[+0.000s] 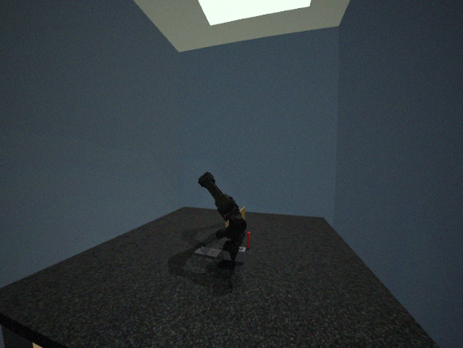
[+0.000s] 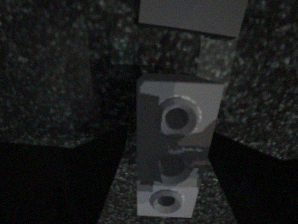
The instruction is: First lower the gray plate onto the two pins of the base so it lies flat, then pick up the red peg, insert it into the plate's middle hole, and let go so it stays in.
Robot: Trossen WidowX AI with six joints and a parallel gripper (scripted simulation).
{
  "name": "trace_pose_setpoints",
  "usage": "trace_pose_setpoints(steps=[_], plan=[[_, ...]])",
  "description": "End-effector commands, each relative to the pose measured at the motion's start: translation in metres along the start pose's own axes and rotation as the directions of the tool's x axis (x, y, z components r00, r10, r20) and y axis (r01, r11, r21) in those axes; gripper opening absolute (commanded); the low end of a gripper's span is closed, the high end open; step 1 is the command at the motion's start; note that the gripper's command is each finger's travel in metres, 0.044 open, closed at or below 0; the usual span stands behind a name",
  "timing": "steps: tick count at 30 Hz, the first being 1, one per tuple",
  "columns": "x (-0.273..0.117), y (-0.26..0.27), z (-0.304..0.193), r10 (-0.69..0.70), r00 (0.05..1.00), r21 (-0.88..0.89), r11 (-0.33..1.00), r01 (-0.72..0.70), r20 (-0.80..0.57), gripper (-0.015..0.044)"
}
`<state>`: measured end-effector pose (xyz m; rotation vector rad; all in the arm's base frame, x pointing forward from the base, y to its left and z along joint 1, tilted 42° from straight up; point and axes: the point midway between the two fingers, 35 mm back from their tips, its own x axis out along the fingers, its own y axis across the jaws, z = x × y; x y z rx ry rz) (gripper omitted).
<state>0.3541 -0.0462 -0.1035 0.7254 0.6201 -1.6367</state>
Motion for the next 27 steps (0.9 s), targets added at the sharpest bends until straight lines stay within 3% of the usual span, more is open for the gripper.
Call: trace_pose_setpoints(steps=[1,3,15,27], plan=[[0.001,0.000,0.000,0.002,1.000,-0.005,1.000,-0.002,0.004,0.0151],[0.001,0.000,0.000,0.002,1.000,-0.005,1.000,-0.002,0.004,0.0099],[0.000,0.000,0.000,0.002,1.000,-0.005,1.000,-0.002,0.004,0.0000],[-0.034,0.006,-0.001,0.003,1.000,-0.006,1.000,-0.003,-0.001,0.0000]])
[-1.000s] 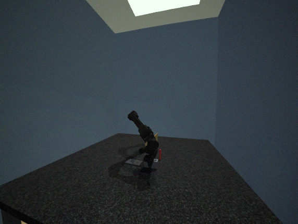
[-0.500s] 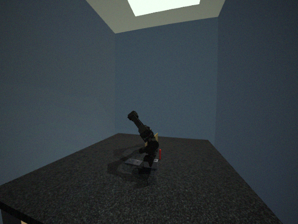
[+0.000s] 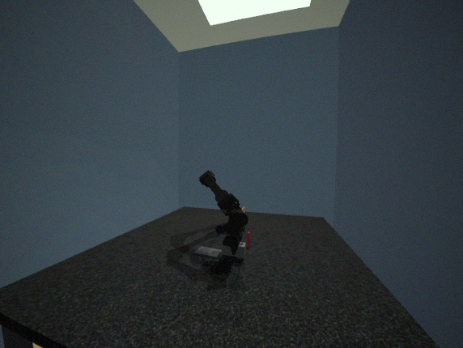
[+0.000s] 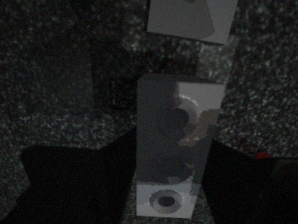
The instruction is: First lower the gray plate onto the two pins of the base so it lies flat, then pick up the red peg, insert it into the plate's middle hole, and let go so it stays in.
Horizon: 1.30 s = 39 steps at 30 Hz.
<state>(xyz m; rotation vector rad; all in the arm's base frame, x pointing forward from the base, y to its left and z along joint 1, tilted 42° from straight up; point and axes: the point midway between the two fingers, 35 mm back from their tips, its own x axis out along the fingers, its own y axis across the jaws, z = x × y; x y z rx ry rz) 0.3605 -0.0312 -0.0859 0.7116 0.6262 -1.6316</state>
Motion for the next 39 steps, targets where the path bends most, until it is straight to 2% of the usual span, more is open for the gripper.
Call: trace_pose_setpoints(steps=[1,31,39], plan=[[-0.013,0.003,-0.001,0.002,1.000,0.007,1.000,-0.002,-0.007,0.0000],[-0.109,-0.002,0.005,0.000,1.000,0.007,1.000,0.000,-0.007,0.0000],[-0.103,0.000,0.018,0.000,1.000,0.014,1.000,0.000,-0.011,0.0000]])
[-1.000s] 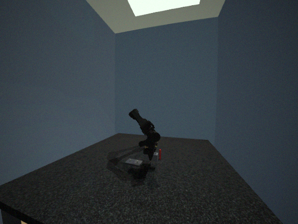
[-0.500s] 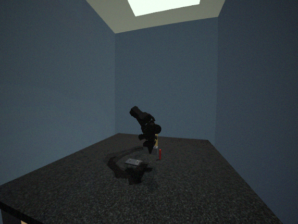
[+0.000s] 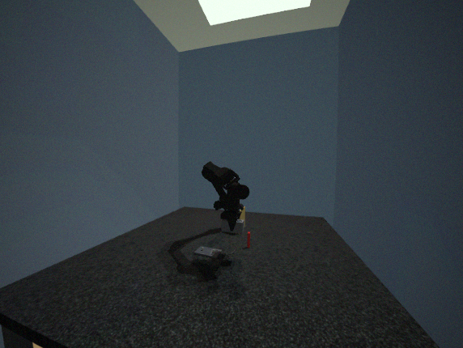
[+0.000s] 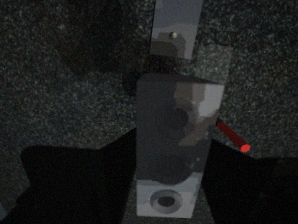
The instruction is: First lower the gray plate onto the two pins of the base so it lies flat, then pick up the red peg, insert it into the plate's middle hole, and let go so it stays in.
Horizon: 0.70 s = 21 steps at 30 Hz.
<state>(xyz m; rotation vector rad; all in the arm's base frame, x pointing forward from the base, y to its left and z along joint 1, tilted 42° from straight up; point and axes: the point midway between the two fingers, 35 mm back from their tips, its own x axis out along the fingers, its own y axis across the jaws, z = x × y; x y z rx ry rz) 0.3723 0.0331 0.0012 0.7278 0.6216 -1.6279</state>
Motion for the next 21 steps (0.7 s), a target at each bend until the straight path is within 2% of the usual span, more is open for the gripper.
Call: trace_pose_setpoints(steps=[1,21], plan=[[0.007,0.001,0.011,-0.006,1.000,0.006,1.000,0.006,-0.003,0.0000],[0.041,0.000,0.068,-0.003,1.000,0.042,0.999,0.004,-0.007,0.0000]])
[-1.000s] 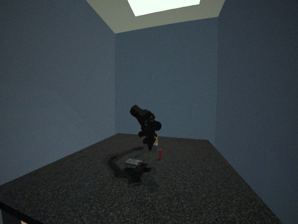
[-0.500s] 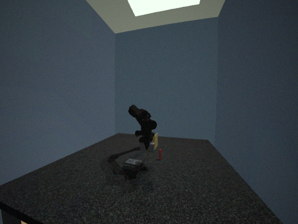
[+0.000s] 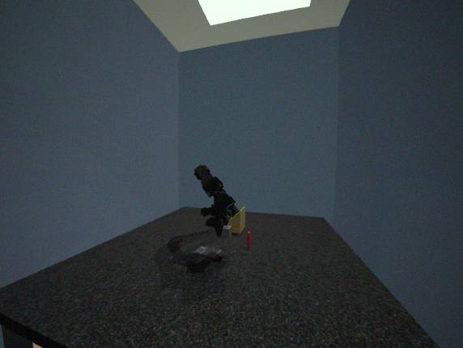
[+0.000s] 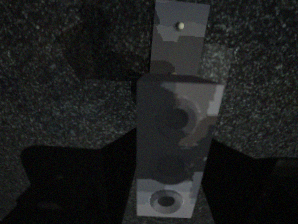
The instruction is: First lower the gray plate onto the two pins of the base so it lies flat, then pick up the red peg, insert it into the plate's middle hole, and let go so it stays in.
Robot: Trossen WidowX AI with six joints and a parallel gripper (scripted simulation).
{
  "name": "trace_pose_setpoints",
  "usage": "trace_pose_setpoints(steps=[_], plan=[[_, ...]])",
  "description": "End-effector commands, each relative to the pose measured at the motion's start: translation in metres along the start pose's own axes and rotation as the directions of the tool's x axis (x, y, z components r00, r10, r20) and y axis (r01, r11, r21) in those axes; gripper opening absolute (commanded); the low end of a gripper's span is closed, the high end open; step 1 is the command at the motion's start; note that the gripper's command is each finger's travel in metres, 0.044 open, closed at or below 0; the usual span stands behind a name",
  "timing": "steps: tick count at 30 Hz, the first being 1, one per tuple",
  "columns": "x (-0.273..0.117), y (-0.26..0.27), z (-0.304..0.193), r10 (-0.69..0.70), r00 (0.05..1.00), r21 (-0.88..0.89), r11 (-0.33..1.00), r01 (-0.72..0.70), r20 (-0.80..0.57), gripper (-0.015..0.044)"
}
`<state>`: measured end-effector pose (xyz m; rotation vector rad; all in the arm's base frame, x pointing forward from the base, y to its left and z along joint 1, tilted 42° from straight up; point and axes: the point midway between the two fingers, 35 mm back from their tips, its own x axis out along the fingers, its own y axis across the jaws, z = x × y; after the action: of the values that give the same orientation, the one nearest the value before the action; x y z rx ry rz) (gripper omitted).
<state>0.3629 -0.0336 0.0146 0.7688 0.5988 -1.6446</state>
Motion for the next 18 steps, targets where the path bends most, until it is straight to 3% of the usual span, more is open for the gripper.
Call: trace_pose_setpoints(steps=[1,18], plan=[[0.008,-0.002,0.012,0.000,1.000,0.002,1.000,0.000,0.005,0.0000],[0.036,-0.013,0.059,-0.002,1.000,0.035,0.999,0.001,0.019,0.0000]])
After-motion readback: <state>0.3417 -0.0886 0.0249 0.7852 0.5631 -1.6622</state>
